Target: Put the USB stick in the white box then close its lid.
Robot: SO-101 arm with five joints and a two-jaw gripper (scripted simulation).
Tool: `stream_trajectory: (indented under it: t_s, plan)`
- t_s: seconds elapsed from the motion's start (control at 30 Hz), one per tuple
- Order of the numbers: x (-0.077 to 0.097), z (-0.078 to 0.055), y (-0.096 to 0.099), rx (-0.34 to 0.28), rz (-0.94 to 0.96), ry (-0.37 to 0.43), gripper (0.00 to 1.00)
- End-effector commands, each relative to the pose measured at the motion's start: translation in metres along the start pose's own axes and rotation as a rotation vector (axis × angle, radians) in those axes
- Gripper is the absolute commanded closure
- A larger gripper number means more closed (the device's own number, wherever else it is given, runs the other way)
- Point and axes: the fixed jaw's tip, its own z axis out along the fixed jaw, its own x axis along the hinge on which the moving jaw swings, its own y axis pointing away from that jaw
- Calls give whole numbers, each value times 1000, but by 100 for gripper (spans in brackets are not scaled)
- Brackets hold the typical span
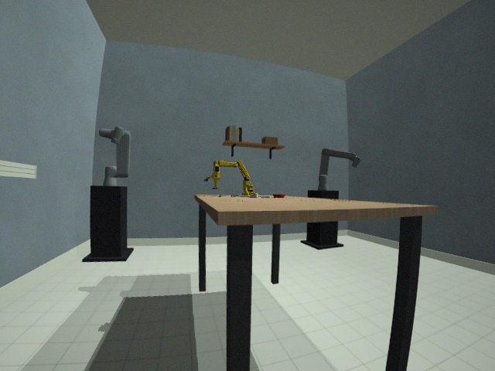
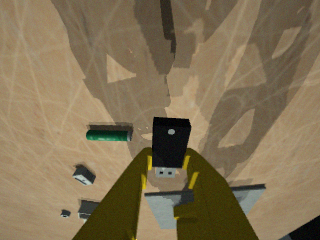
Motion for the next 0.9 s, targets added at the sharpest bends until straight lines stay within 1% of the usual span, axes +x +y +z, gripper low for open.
stream_trajectory:
  t_s: [0.0, 0.57, 0.87]
  plan:
    - [-2, -7, 1, -8, -3, -27, 92]
    - [-2, -8, 1, -9, -3, -28, 92]
    - [-6, -18, 1, -20, -4, -72, 92]
